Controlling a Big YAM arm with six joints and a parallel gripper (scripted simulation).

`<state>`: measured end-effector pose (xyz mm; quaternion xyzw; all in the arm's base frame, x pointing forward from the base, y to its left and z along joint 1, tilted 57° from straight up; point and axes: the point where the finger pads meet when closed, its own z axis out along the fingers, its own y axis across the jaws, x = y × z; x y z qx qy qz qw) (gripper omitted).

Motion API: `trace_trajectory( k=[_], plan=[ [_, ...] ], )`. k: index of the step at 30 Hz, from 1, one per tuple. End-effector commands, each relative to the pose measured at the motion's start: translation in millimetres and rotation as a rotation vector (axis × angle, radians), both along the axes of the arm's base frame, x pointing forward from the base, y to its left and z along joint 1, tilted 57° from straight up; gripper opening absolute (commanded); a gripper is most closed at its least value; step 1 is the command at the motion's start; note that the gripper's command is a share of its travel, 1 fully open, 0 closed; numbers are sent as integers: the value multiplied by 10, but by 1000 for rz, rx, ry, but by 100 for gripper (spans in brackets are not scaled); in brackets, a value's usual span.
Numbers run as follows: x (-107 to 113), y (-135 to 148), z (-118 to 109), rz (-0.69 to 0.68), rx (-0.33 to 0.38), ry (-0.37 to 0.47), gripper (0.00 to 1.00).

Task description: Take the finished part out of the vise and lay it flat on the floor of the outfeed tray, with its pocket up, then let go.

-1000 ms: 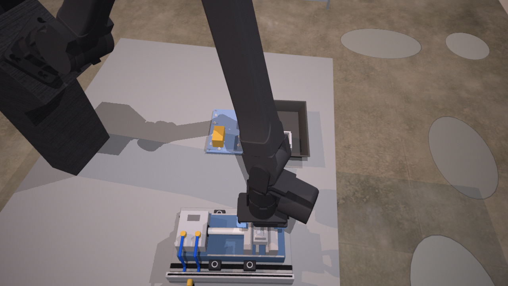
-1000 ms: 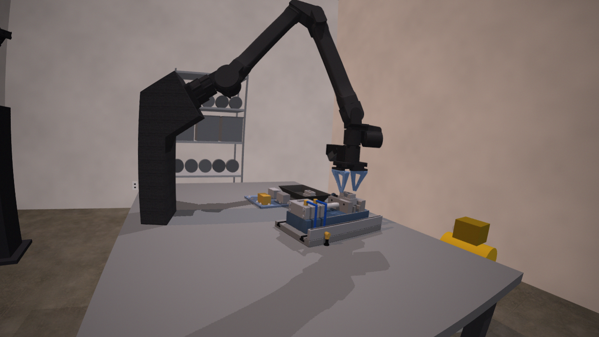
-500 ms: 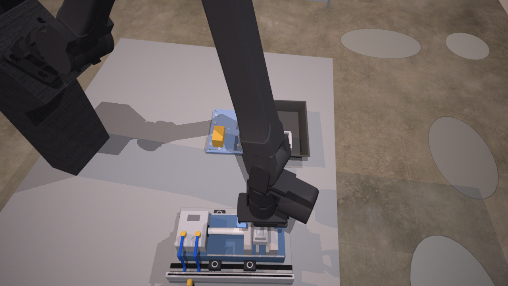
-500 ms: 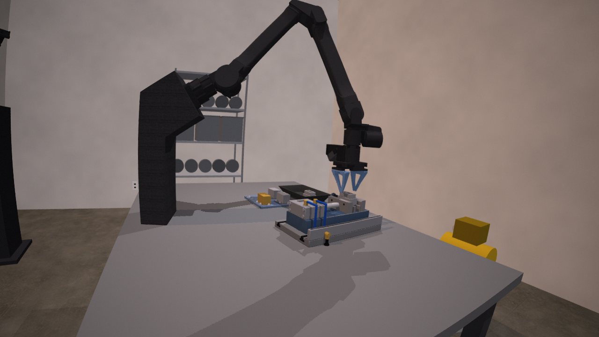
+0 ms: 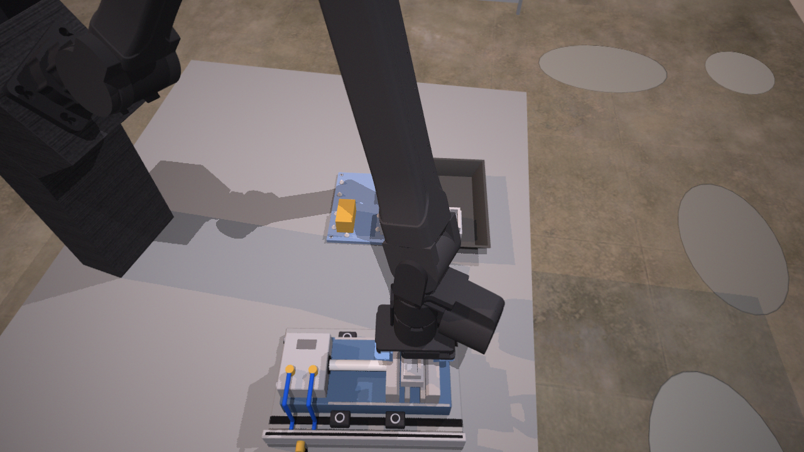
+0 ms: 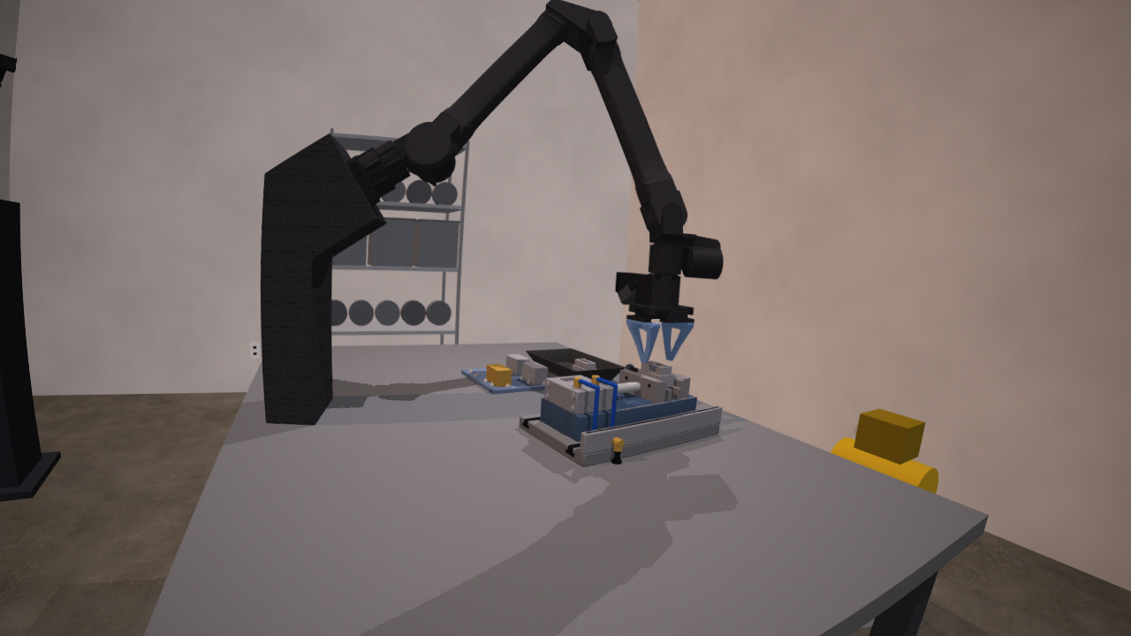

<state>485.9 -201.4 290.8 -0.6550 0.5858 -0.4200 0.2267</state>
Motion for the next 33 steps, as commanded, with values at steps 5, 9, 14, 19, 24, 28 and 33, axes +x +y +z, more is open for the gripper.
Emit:
trace_trajectory(
  k=[5, 9, 14, 19, 24, 28, 33],
  plan=[
    [23, 17, 111, 1, -4, -27, 64],
    [44, 12, 86, 1, -3, -24, 64],
    [68, 12, 70, 2, -1, -22, 64],
    [74, 19, 108, 3, -4, -29, 64],
    [109, 23, 104, 6, -4, -30, 64],
    [137, 15, 101, 6, -4, -30, 64],
    [135, 22, 129, 6, -7, -37, 64]
  ],
)
